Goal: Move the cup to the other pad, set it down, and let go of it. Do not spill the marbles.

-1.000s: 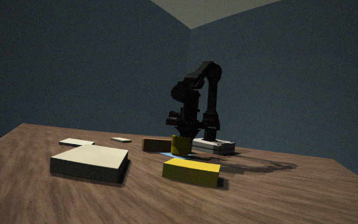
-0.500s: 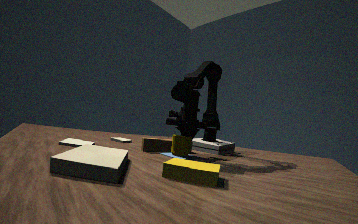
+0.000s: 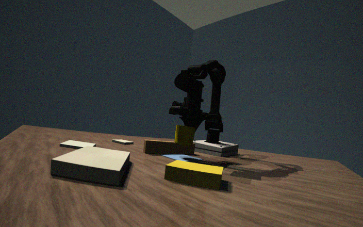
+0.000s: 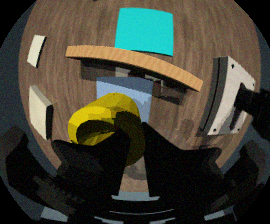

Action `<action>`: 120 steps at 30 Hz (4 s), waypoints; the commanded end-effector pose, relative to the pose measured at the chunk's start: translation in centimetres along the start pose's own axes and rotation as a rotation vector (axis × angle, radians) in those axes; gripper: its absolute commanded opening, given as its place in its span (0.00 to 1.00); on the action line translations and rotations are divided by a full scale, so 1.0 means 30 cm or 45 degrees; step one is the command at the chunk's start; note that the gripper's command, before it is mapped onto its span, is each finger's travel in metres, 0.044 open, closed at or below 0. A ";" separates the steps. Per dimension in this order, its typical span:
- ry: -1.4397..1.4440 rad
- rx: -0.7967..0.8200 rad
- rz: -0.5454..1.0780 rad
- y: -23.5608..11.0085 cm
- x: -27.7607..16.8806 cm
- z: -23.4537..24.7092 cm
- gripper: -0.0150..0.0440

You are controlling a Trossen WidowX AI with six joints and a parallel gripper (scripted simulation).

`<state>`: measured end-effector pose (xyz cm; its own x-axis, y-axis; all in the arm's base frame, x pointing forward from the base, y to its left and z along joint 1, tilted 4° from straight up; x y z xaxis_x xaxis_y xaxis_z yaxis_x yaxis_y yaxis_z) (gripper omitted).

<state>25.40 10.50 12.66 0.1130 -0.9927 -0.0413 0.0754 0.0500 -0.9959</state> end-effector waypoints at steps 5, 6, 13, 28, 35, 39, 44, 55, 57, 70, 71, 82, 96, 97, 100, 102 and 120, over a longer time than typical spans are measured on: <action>-0.002 0.003 0.006 -0.095 0.002 0.000 0.25; -0.002 0.003 0.006 -0.100 0.002 0.000 0.25; 0.002 0.006 0.002 -0.088 0.002 0.002 0.25; 0.002 0.006 0.002 -0.088 0.008 0.002 0.25; 0.000 0.004 0.002 -0.089 0.050 -0.004 0.25; 0.000 0.004 0.002 -0.089 0.075 -0.008 0.25; -0.001 0.003 0.001 -0.090 0.106 -0.012 0.25; -0.002 0.003 0.000 -0.091 0.173 -0.021 0.25; -0.002 0.002 0.000 -0.091 0.186 -0.023 0.25; -0.002 0.002 -0.003 -0.093 0.265 -0.034 0.25; -0.002 0.002 -0.003 -0.094 0.271 -0.035 0.25; -0.002 0.002 -0.005 -0.096 0.334 -0.046 0.25; -0.002 0.001 -0.007 -0.098 0.414 -0.060 0.25; -0.002 0.001 -0.007 -0.099 0.419 -0.062 0.25; -0.002 0.001 -0.008 -0.099 0.437 -0.065 0.25; -0.003 0.001 -0.008 -0.100 0.448 -0.068 0.25; -0.003 0.000 -0.011 -0.099 0.534 -0.090 0.25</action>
<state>24.37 -5.58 14.85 0.1112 -0.9934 -0.0288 0.0773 0.0376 -0.9963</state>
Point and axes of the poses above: the point midway between the two fingers, 35 mm back from their tips, its own y axis out along the fingers, its own z axis across the jaws, x = y × z, the point moved 4 cm from there along -y, back along the fingers, and after that the axes turned 3 degrees about y, right-handed, at the moved point
